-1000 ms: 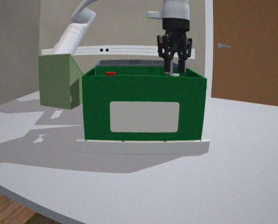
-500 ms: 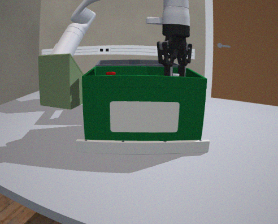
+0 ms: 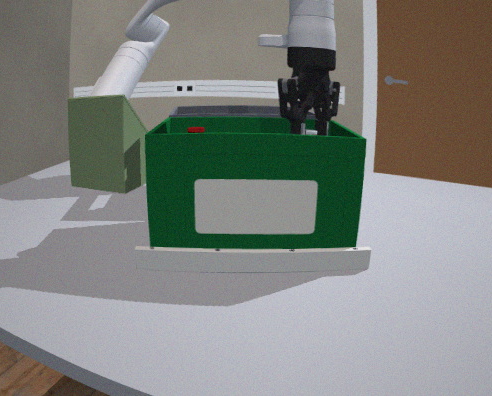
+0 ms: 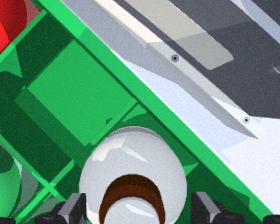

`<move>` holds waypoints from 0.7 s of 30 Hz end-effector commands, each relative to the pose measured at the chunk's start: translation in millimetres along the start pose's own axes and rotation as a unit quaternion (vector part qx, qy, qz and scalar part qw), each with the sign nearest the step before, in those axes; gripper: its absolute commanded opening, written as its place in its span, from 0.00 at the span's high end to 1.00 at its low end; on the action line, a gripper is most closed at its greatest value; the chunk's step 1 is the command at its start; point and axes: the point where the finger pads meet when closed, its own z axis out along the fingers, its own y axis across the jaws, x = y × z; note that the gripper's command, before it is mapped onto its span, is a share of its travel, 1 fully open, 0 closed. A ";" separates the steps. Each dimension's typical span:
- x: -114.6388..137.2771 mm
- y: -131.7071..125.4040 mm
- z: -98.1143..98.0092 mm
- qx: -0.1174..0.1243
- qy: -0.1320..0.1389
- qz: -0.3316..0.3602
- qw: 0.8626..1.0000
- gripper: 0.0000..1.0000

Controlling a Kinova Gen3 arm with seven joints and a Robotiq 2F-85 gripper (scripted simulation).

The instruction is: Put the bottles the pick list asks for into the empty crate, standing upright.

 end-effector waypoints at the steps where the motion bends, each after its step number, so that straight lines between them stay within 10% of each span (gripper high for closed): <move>1: -0.6 -0.2 -5.0 0.000 -0.001 0.000 1.000 0.52; 21: -0.6 -0.2 -5.1 0.000 -0.001 0.000 1.000 0.54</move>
